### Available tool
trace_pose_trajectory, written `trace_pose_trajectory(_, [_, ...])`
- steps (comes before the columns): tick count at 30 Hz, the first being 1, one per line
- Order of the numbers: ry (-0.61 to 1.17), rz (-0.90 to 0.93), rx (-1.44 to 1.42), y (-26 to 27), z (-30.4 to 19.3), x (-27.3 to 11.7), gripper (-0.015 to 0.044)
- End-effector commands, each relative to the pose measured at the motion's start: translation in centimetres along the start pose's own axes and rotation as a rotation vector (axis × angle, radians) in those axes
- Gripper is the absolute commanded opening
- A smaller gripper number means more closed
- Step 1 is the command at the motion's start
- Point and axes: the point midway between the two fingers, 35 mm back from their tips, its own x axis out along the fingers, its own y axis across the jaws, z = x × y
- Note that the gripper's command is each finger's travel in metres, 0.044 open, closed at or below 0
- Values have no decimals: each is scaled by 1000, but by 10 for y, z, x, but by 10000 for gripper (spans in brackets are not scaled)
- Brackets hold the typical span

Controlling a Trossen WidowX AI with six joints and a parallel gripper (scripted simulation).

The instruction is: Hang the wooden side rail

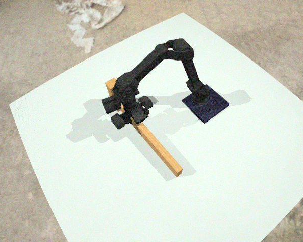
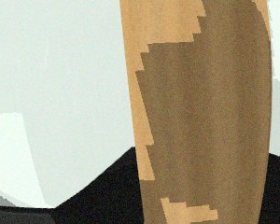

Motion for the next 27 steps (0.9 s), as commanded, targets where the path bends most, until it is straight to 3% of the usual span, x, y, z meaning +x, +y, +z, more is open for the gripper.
trace_pose_trajectory(1, [4,-9,-2,-2,-2,-1,0])
trace_pose_trajectory(27, [4,-8,-2,0,-5,-2,0])
